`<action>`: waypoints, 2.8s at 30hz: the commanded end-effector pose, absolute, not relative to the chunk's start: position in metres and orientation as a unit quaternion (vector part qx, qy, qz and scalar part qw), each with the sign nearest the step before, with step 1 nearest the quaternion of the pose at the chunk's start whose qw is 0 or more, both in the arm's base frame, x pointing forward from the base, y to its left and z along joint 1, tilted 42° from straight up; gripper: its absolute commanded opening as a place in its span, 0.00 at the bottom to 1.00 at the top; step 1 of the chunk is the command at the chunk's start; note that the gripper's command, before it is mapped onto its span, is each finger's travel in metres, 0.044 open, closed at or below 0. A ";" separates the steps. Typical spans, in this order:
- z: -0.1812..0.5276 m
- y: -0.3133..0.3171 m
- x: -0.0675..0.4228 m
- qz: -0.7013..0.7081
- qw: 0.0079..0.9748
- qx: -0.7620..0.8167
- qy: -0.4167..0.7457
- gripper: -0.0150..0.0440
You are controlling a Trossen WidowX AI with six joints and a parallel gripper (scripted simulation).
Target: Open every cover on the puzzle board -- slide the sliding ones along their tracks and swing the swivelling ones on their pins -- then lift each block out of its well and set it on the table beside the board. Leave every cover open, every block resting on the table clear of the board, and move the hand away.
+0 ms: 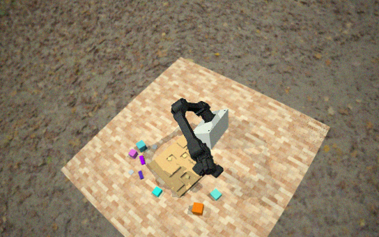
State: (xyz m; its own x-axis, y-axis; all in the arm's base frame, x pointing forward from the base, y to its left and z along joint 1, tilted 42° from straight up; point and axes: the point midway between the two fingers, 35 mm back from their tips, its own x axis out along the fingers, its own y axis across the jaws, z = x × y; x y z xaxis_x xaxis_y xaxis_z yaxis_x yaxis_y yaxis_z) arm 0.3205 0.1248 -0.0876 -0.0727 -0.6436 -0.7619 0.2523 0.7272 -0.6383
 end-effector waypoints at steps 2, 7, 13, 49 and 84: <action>-0.103 0.139 0.323 -0.338 0.665 -0.148 0.649 0.39; -0.118 0.149 0.324 -0.338 0.665 -0.148 0.649 0.39; -0.122 0.149 0.325 -0.338 0.665 -0.148 0.649 0.39; -0.169 0.111 0.324 -0.338 0.666 -0.148 0.649 0.39; -0.200 0.082 0.317 -0.342 0.664 -0.145 0.649 0.61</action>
State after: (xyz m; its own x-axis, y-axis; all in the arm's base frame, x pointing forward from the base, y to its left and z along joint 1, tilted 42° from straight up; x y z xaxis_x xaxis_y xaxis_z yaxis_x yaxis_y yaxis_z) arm 0.3172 0.0816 -0.2001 -0.0755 -0.6428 -0.7623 0.2645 0.7242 -0.6368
